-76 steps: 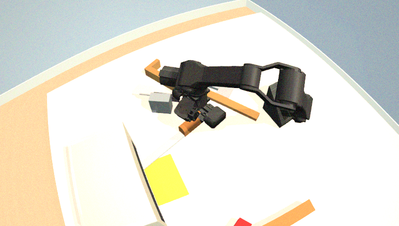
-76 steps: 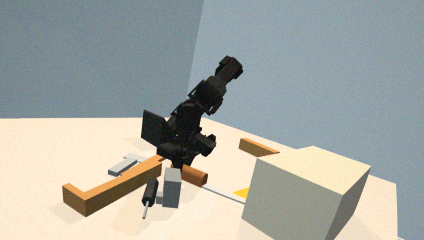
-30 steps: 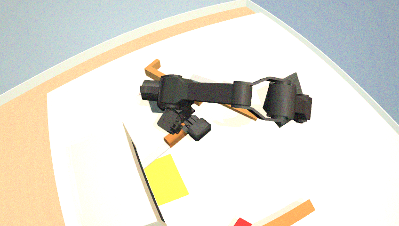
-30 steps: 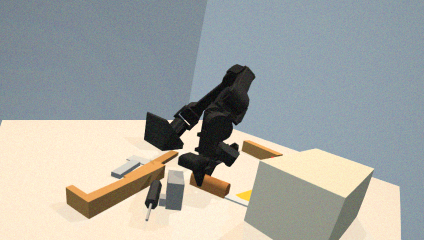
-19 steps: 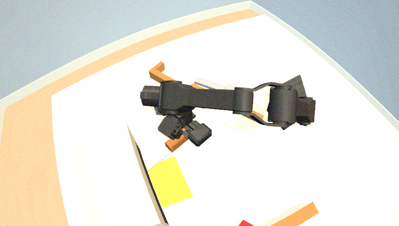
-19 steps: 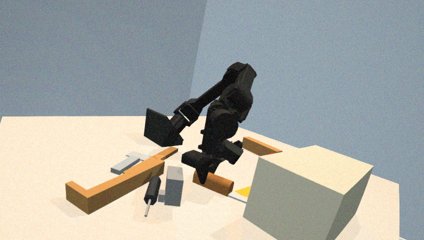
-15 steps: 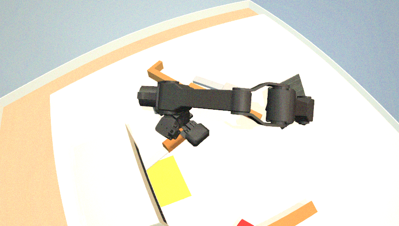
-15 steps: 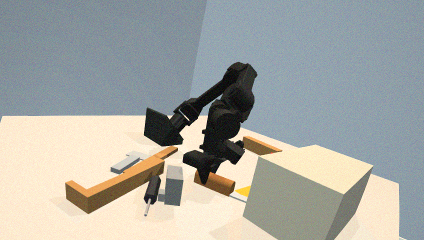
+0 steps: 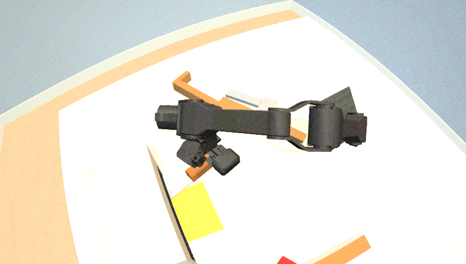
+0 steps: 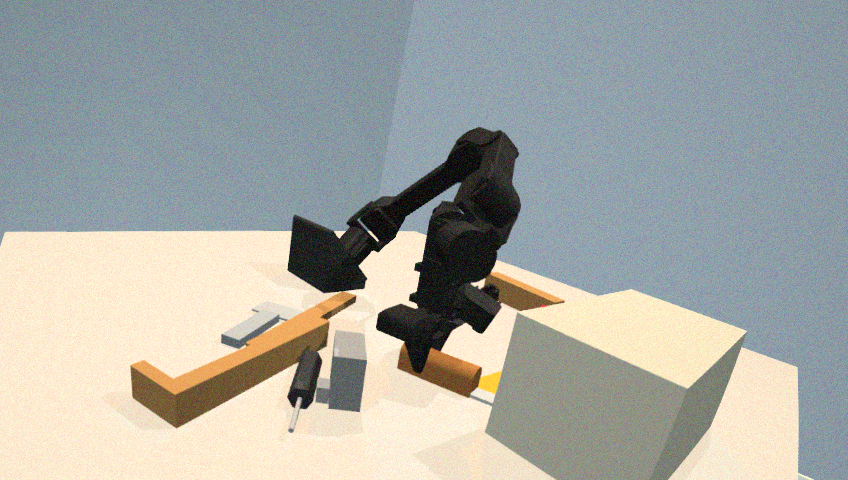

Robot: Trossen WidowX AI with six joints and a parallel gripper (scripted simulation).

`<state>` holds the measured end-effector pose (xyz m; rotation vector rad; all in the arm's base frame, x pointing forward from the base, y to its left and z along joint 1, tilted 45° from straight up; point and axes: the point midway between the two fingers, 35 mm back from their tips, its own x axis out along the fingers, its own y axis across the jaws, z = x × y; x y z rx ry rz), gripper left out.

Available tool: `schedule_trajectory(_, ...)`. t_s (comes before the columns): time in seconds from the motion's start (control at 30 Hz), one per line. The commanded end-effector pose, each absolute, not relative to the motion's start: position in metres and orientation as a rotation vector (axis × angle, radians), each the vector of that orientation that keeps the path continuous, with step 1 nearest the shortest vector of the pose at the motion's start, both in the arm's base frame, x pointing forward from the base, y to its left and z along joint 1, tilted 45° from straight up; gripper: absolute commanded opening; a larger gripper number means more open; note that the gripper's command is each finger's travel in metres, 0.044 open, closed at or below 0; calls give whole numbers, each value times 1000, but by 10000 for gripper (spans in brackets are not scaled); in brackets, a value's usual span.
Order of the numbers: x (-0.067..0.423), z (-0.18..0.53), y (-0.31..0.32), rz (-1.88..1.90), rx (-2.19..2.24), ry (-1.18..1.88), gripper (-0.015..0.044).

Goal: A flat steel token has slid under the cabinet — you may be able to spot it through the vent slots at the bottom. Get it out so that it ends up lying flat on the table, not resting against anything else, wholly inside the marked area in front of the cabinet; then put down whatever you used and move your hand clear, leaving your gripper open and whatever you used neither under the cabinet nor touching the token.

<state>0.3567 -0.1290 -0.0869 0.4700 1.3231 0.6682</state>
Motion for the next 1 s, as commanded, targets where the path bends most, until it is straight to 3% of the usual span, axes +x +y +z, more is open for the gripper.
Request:
schedule_trajectory(0.0, 362, -86, -129, 667, 469, 1320, 0)
schedule_trajectory(0.97, 385, -78, -123, 668, 470, 1319, 0)
